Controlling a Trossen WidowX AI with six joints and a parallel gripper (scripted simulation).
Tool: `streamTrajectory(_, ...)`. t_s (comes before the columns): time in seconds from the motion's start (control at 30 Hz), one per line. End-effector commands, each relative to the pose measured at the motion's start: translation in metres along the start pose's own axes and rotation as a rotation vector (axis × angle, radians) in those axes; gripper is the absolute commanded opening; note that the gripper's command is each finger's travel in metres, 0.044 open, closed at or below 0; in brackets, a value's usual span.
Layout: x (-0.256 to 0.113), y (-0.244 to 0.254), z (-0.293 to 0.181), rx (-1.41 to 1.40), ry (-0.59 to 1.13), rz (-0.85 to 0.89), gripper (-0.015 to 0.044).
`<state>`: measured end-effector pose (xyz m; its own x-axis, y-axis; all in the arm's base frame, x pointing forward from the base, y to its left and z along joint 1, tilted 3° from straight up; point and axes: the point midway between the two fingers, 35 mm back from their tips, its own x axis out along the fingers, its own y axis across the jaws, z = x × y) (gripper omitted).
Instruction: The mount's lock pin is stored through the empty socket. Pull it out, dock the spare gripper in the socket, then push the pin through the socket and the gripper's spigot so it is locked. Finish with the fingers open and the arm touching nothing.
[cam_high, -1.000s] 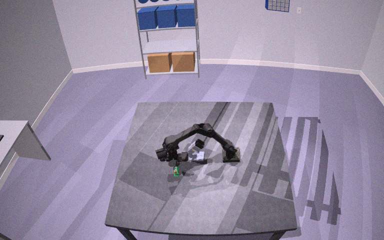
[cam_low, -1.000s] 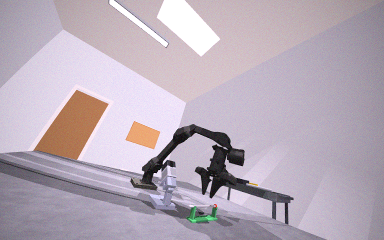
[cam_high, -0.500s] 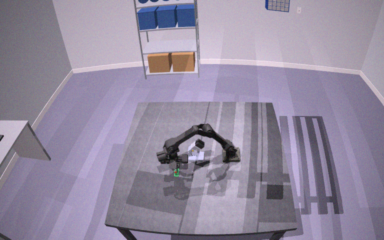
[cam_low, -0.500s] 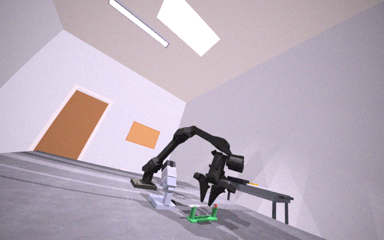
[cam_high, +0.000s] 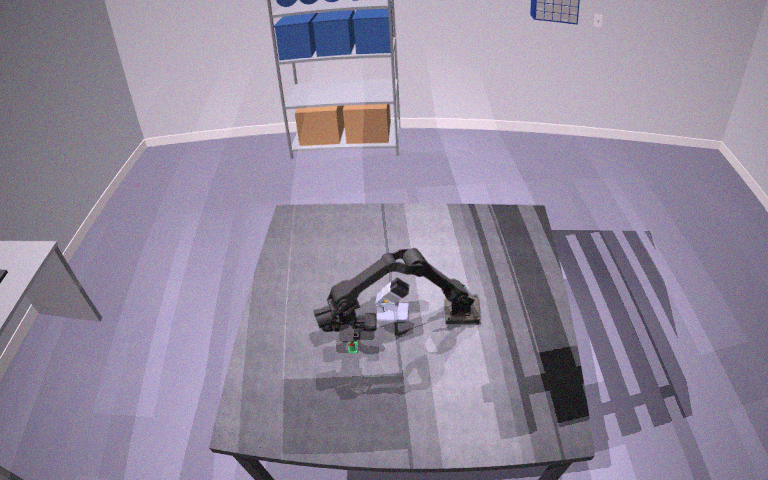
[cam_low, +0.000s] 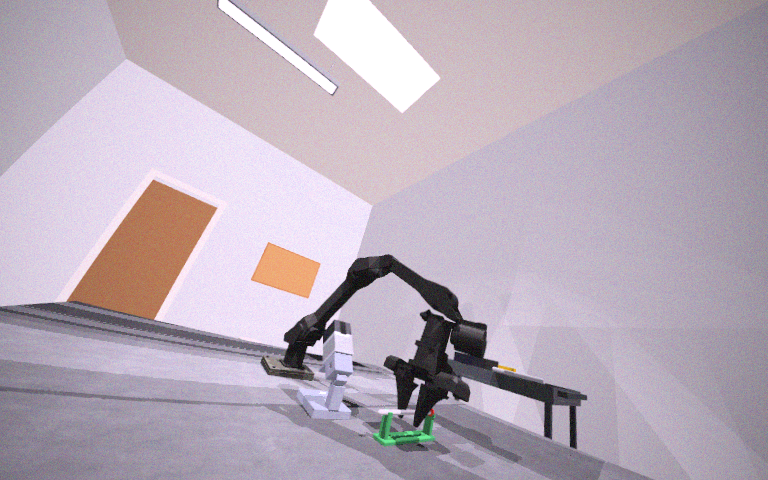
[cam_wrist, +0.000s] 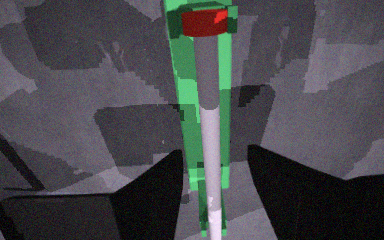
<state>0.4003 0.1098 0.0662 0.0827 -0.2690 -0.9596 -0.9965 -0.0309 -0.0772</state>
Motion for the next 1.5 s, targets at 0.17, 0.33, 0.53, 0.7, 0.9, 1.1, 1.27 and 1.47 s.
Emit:
streamTrajectory(0.17, 0.017, 0.002, 0.002, -0.006, 0.006, 0.004, 0.018)
streamTrajectory(0.33, 0.018, 0.003, 0.002, -0.006, 0.006, 0.004, 0.018)
streamTrajectory(0.53, 0.018, 0.003, 0.002, -0.006, 0.006, 0.004, 0.0101)
streamTrajectory(0.7, 0.018, 0.003, 0.002, -0.006, 0.006, 0.004, 0.0)
streamTrajectory(0.9, 0.018, 0.003, 0.002, -0.006, 0.006, 0.004, 0.0)
streamTrajectory(1.1, 0.015, 0.002, 0.002, -0.006, 0.006, 0.004, 0.0)
streamTrajectory(1.27, 0.005, 0.001, -0.001, -0.006, 0.006, 0.004, 0.0)
streamTrajectory(1.47, -0.011, 0.001, -0.004, -0.006, 0.006, 0.003, 0.0)
